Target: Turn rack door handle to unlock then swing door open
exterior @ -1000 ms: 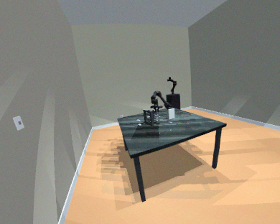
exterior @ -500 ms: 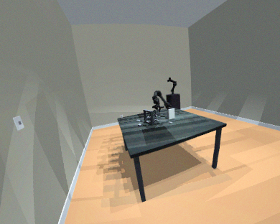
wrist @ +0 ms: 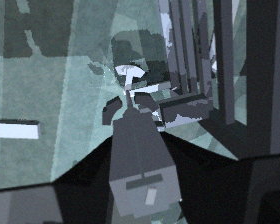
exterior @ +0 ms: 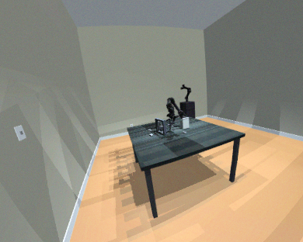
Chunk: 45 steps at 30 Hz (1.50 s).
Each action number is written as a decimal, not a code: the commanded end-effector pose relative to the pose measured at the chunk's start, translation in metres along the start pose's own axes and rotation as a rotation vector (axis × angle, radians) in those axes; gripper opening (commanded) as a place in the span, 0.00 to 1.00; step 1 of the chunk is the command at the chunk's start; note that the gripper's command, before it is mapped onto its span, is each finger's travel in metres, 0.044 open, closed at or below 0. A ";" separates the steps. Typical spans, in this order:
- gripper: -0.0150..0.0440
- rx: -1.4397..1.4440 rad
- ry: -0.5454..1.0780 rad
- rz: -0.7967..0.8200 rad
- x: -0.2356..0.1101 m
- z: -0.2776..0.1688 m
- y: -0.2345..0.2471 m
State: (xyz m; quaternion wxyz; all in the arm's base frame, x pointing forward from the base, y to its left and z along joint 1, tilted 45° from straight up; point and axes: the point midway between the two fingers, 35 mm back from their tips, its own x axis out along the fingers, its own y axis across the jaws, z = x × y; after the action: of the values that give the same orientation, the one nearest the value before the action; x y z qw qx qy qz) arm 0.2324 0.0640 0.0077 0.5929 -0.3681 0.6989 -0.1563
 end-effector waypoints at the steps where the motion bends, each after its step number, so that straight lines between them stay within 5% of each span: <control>1: 0.30 0.078 -0.002 0.002 0.000 0.003 0.007; 33: 0.30 0.351 -0.003 0.004 -0.001 0.017 0.043; 43: 0.74 0.351 -0.003 0.004 -0.001 0.017 0.043; 45: 0.76 0.351 -0.003 0.004 -0.001 0.017 0.043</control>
State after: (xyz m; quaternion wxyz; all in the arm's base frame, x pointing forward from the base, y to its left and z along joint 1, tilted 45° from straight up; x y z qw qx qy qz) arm 0.2340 0.0974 -0.0247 0.6482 -0.2593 0.6619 -0.2729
